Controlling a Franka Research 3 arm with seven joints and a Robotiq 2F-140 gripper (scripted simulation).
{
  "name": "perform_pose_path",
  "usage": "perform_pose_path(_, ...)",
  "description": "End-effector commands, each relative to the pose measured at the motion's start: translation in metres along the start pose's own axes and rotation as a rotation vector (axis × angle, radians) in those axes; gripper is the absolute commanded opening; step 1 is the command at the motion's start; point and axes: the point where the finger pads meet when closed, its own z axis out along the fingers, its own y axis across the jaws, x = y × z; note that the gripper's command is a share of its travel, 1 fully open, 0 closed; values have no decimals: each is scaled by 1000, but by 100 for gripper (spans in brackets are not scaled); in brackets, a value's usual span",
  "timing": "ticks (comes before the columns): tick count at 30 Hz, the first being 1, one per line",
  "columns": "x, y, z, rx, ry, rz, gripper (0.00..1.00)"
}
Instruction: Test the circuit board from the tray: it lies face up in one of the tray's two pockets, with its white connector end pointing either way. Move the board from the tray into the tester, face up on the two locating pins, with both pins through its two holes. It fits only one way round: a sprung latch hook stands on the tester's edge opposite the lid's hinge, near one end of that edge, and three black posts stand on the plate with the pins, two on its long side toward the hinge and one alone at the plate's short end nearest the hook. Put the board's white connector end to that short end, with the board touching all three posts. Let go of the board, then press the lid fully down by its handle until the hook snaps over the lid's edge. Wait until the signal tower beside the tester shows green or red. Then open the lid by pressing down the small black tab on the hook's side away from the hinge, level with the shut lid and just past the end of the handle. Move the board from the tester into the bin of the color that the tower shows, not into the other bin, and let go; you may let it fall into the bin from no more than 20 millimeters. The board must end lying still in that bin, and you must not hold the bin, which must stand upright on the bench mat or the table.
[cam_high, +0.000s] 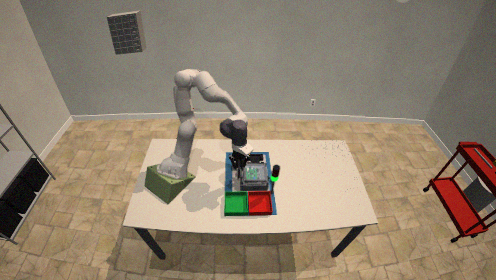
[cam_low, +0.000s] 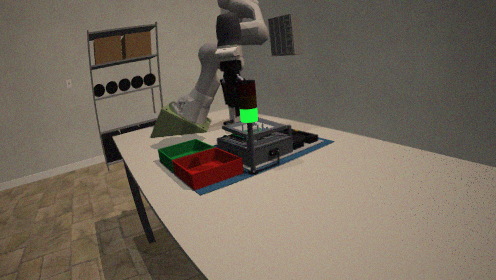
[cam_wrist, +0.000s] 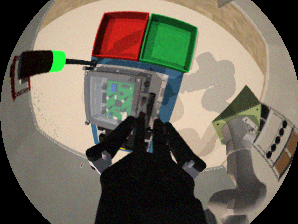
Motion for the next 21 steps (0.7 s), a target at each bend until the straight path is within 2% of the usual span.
perform_pose_path(1, 0, 1, 1, -1, 0, -3, 0)
perform_pose_path(11, 0, 1, -1, -1, 0, -4, 0)
perform_pose_path(19, 0, -2, -22, 0, -1, -4, 0)
perform_pose_path(21, 0, -2, -22, 0, -1, -4, 0)
